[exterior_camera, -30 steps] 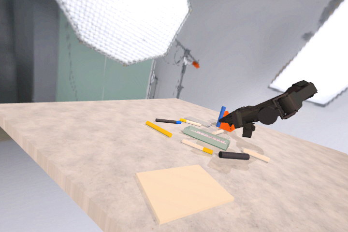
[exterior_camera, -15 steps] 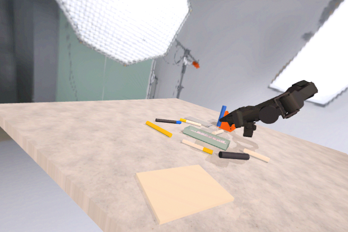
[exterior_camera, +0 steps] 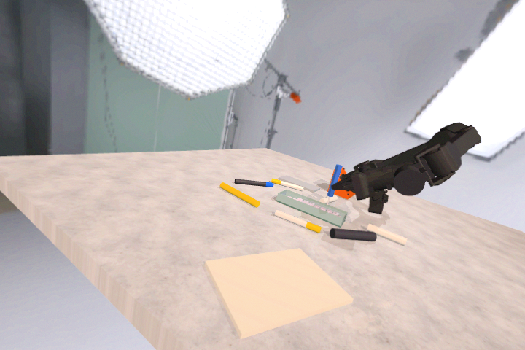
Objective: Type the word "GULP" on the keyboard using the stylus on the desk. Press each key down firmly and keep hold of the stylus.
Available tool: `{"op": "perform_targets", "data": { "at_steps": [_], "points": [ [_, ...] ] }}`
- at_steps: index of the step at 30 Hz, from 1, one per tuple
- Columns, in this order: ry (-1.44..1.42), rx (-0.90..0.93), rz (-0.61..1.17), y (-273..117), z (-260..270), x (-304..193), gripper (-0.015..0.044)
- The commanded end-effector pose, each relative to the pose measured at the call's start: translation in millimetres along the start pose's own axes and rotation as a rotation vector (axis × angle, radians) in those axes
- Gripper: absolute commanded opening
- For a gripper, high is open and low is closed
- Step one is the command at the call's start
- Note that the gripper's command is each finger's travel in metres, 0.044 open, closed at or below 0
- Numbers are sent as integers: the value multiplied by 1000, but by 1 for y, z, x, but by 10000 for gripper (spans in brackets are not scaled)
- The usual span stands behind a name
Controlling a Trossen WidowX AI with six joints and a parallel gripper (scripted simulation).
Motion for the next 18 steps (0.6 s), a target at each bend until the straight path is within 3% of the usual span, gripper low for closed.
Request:
{"op": "perform_targets", "data": {
  "at_steps": [1, 2, 5, 18],
  "points": [
    [3, 5, 2, 3, 1, 3, 0],
    [3, 5, 2, 3, 1, 3, 0],
    [3, 5, 2, 5, 2, 5, 79],
    [3, 5, 2, 7, 2, 8, 81]
  ]
}}
Point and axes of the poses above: the point midway between the two fingers, 35 mm back from their tips, its own y axis out along the fingers, its own z axis across the jaws, x = y × z, the point moved 3 cm from there along -y, back along the fingers, and after that the axes turned 1 degree about -y, right-handed, at the moved point
